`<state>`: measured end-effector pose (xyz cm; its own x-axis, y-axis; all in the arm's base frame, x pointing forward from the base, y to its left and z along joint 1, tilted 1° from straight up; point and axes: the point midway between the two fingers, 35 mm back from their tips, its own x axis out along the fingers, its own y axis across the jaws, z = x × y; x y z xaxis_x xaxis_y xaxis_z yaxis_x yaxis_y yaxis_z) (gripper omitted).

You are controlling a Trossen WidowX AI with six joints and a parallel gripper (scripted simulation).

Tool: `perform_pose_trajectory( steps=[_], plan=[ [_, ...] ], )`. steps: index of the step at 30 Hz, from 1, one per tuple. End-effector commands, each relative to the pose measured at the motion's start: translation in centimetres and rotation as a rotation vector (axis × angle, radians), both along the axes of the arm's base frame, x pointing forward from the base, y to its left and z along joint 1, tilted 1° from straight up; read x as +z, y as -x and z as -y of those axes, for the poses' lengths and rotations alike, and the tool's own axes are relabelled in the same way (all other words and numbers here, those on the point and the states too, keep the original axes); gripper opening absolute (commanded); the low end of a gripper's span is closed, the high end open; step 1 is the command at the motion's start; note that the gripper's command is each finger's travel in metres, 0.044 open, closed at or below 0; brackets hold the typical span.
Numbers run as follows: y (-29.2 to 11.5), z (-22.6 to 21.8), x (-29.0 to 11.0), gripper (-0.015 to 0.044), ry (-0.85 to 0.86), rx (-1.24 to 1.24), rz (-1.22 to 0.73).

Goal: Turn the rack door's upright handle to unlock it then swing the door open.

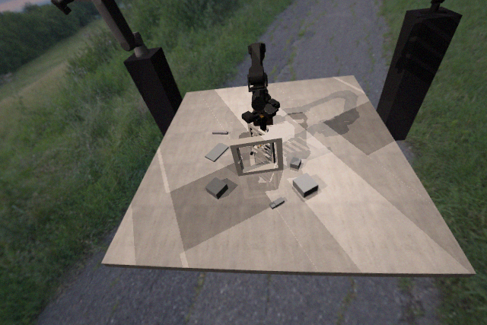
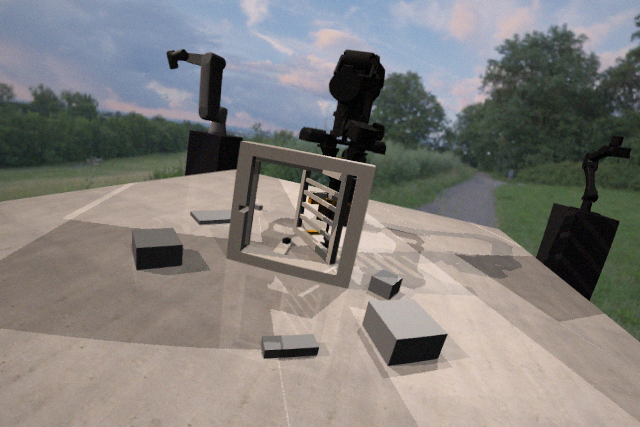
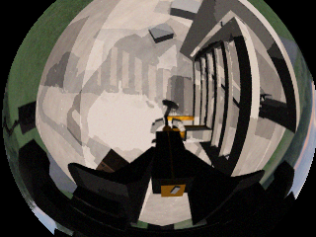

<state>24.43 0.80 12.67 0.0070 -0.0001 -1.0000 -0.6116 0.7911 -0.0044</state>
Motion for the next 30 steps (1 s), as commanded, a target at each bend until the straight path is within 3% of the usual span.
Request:
perform_pose_trajectory(
  steps=[1, 30],
  plan=[
    [0.1, -0.5, 0.0, 0.0028, 0.001, -0.071, 0.009],
    [1.1, -5.8, 0.0, 0.0028, -0.01, -0.446, 0.007]
  ],
)
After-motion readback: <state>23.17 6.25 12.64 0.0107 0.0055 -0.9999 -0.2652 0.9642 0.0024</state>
